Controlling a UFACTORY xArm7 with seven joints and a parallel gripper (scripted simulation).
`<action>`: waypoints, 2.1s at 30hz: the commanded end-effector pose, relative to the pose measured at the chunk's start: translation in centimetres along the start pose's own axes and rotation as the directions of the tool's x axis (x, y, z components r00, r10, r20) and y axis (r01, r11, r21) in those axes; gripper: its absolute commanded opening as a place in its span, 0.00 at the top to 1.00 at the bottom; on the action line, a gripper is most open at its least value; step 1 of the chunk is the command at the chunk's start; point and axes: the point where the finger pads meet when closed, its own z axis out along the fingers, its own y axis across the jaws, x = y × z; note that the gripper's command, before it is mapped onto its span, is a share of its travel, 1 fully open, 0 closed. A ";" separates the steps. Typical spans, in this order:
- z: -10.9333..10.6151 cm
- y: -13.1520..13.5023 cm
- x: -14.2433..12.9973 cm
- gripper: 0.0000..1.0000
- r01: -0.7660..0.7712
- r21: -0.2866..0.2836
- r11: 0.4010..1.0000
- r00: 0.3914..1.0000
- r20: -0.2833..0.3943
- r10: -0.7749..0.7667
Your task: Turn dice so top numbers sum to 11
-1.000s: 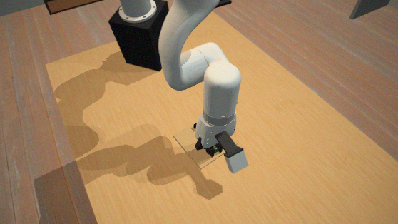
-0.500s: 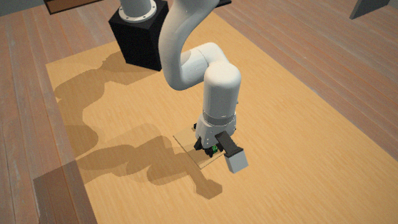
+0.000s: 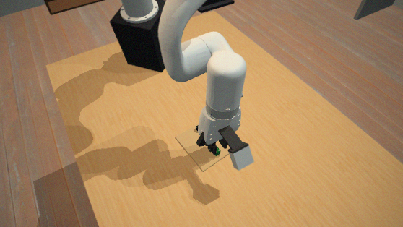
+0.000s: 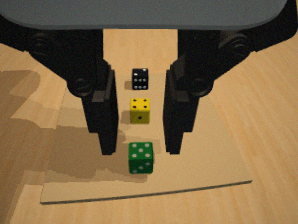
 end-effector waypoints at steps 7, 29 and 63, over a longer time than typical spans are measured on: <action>-4.3 0.0 0.1 0.69 0.000 0.000 1.000 1.000 -0.003 0.000; -6.2 0.0 0.1 0.00 0.000 0.000 1.000 1.000 -0.003 0.000; -13.4 0.0 0.1 0.00 0.000 0.000 1.000 1.000 -0.003 0.000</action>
